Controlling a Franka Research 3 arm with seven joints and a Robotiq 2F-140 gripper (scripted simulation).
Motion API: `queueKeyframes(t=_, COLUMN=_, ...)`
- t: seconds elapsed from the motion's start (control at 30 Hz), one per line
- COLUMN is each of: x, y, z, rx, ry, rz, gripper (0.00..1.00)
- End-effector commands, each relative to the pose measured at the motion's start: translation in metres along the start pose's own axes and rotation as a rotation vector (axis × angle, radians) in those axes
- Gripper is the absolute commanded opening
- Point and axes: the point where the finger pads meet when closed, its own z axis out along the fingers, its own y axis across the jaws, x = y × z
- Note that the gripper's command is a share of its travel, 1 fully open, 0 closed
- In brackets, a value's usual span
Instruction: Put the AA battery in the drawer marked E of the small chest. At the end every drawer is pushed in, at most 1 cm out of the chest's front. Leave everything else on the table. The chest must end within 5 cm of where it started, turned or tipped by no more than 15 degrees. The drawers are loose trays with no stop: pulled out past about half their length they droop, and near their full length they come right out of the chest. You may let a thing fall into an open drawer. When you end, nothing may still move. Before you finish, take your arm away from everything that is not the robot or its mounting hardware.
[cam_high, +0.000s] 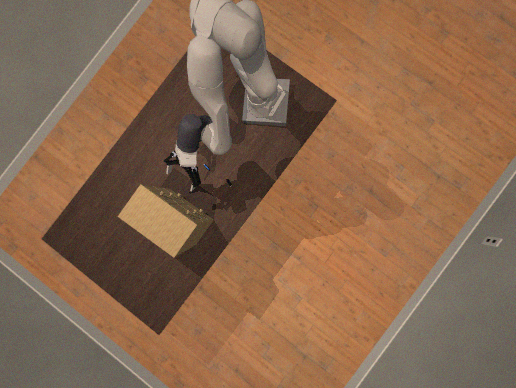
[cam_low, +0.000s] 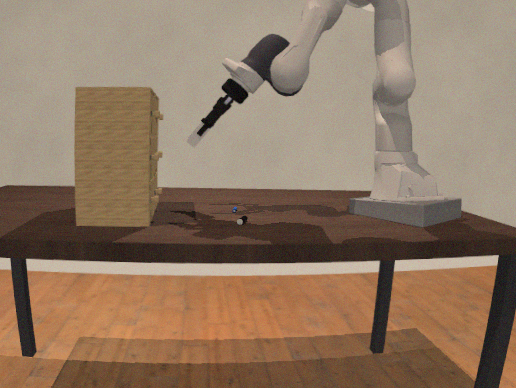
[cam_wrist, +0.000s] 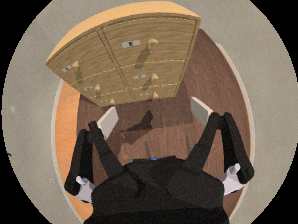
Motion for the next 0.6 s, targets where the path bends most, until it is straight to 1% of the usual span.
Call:
queueKeyframes(t=0.0, x=-0.0018, y=-0.0013, z=0.0007, rx=0.004, ry=0.000, rz=0.009, gripper=1.00)
queueKeyframes(t=0.23, x=-0.0018, y=-0.0013, z=0.0007, rx=0.004, ry=0.000, rz=0.009, gripper=1.00)
queueKeyframes(t=0.27, x=-0.0019, y=-0.0039, z=0.0037, rx=0.012, ry=0.028, rz=0.009, gripper=1.00)
queueKeyframes(t=0.57, x=-0.0019, y=-0.0039, z=0.0037, rx=0.012, ry=0.028, rz=0.009, gripper=1.00)
